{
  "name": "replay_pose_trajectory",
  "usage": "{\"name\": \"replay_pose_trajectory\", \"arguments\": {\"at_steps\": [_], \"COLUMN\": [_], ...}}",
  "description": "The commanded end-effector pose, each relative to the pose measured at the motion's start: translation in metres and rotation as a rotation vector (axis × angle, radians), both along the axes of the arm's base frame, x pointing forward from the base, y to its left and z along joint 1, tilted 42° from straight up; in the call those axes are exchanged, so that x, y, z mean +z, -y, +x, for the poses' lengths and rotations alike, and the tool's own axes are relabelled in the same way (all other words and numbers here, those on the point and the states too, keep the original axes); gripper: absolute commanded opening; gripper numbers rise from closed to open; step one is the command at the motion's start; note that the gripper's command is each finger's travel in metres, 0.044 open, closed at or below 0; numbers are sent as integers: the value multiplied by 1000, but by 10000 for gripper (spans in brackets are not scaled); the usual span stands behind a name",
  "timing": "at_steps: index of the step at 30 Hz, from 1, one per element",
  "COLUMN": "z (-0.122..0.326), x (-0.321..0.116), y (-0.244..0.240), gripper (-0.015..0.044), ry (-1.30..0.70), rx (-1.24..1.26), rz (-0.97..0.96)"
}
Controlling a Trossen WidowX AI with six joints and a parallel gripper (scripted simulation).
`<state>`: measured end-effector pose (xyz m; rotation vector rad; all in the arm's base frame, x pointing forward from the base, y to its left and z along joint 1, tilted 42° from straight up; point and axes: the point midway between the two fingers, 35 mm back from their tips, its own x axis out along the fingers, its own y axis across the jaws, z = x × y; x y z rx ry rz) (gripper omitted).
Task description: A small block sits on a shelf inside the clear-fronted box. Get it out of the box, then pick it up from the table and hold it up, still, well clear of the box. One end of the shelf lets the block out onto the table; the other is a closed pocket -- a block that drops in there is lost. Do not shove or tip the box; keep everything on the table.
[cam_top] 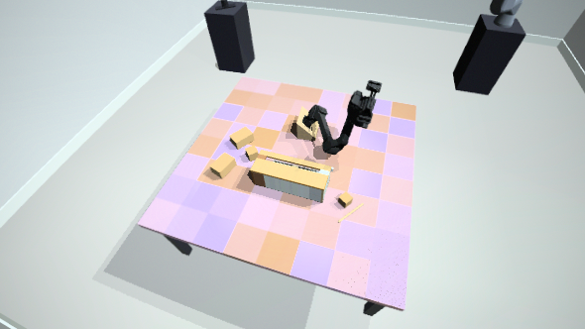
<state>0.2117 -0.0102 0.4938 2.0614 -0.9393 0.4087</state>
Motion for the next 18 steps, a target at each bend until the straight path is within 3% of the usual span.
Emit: {"name": "replay_pose_trajectory", "arguments": {"at_steps": [1,9,18], "z": [-2,-85,-154], "x": [2,56,77], "y": [0,14,95], "gripper": [400,400,400], "ry": [9,376,737], "rx": [6,277,540], "rz": [4,213,586]}}
